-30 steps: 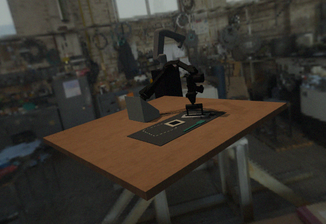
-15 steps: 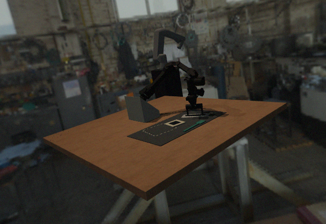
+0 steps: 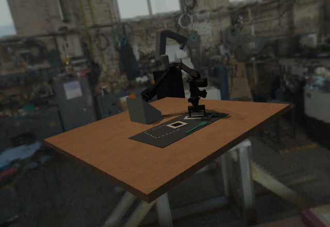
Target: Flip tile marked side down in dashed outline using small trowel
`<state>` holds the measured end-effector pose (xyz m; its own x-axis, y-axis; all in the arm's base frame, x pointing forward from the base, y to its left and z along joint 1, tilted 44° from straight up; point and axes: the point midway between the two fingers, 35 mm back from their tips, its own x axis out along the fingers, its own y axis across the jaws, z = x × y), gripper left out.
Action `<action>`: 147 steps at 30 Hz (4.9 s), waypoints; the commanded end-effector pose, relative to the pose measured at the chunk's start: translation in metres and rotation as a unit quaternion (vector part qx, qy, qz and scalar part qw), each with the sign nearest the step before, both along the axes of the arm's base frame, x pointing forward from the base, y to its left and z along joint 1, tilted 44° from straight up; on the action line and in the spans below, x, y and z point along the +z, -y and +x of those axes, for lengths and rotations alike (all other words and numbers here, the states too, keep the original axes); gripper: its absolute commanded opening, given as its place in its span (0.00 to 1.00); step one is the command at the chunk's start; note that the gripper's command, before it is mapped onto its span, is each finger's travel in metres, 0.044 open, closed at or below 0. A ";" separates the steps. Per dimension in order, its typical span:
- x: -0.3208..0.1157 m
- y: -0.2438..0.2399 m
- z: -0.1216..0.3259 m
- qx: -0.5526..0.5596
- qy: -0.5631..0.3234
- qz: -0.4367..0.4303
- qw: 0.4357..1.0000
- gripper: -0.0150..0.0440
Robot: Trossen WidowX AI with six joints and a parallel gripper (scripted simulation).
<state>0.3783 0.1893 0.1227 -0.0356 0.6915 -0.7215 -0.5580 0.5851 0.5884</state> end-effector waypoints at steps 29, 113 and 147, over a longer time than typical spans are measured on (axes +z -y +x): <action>-0.002 -0.001 -0.001 0.181 0.170 0.009 0.969 0.47; 0.001 0.011 -0.036 0.073 0.391 -0.237 0.887 0.76; -0.015 0.003 -0.028 -0.017 0.442 -0.246 0.863 0.76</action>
<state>0.3442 0.1843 0.1105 0.6890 0.2837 -0.6669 -0.6422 0.6656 -0.3803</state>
